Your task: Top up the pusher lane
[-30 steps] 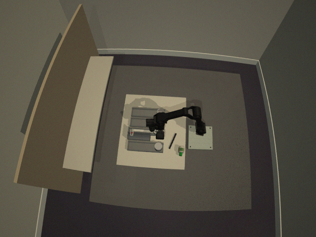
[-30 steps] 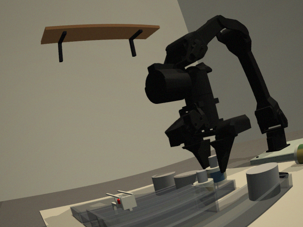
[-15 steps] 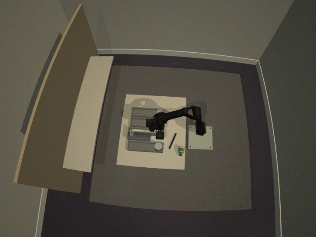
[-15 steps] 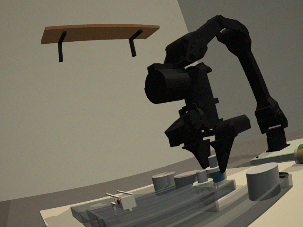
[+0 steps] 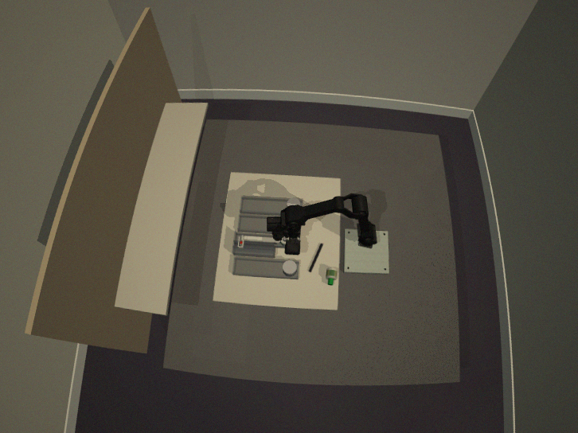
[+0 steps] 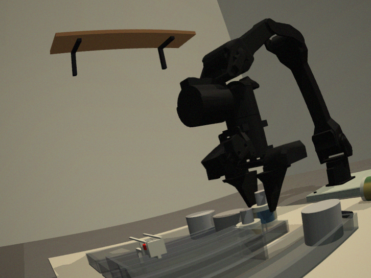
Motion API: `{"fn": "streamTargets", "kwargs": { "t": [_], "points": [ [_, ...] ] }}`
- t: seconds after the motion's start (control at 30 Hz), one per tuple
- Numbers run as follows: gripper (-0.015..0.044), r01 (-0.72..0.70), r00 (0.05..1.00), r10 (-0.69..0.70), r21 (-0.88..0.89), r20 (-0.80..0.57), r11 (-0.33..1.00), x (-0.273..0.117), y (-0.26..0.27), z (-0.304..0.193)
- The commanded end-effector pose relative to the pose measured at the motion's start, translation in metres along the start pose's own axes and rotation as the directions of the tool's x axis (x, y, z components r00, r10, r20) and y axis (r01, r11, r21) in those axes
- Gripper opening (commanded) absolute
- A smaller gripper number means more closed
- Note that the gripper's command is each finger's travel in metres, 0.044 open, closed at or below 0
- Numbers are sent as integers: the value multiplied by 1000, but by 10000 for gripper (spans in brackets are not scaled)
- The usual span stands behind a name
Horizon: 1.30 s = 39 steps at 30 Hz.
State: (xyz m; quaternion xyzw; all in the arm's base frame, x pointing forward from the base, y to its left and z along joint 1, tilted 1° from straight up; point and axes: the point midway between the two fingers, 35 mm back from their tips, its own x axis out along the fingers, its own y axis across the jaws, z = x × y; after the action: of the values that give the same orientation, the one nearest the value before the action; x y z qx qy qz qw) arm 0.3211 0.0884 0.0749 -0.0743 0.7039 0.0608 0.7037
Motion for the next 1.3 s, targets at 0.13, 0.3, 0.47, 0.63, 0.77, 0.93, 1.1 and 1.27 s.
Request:
{"fn": "streamTargets", "kwargs": {
  "t": [0.13, 0.3, 0.47, 0.63, 0.77, 0.93, 1.1, 1.27],
  "points": [
    [0, -3, 1000, 3, -4, 24, 1000, -3, 0, 8],
    [0, -3, 1000, 3, -4, 25, 1000, -3, 0, 9],
    [0, -3, 1000, 3, -4, 25, 1000, -3, 0, 9],
    [0, -3, 1000, 3, -4, 25, 1000, -2, 0, 9],
    [0, -3, 1000, 3, -4, 25, 1000, 0, 0, 9],
    [0, -3, 1000, 3, -4, 25, 1000, 2, 0, 9],
    [0, -3, 1000, 3, -4, 25, 1000, 3, 0, 9],
    [0, -3, 1000, 3, -4, 25, 1000, 5, 0, 9]
  ]
}}
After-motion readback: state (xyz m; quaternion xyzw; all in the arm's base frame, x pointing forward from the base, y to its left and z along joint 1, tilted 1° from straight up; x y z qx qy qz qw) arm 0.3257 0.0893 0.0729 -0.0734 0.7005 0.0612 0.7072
